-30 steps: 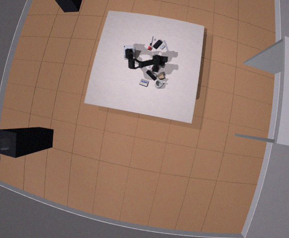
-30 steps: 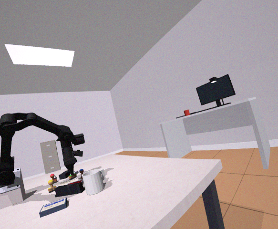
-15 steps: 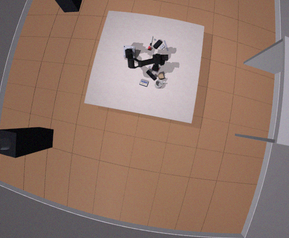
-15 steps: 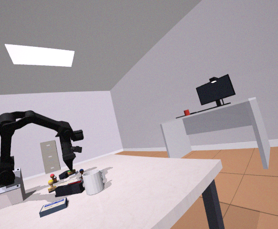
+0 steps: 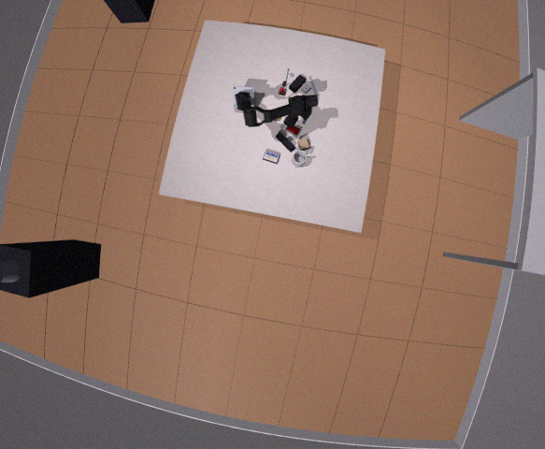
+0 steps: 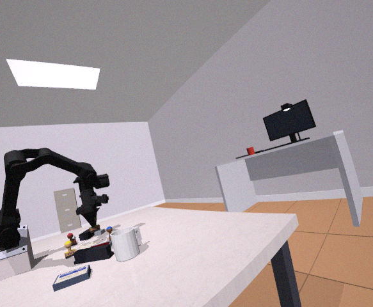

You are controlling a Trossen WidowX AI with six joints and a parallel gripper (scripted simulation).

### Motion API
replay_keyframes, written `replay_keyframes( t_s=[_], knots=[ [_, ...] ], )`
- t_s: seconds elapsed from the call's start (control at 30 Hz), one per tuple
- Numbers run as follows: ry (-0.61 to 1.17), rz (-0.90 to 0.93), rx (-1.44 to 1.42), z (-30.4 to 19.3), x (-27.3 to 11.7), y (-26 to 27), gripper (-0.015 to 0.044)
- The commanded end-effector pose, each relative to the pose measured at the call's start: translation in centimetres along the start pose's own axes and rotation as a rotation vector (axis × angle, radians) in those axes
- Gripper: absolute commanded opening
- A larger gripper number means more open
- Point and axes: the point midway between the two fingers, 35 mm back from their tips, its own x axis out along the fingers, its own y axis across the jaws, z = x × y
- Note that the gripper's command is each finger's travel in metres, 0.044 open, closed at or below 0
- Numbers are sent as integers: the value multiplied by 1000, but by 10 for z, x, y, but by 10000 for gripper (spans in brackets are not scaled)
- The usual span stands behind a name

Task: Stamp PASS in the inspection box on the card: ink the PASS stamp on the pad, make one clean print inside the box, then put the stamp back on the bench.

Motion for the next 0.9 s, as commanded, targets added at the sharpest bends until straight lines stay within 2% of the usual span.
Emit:
replay_keyframes(
  t_s=[0.0, 0.87],
  knots=[
    [6, 3, 99, -7, 1, 13, 0],
    [3, 0, 761, -55, 2, 76, 0]
  ],
)
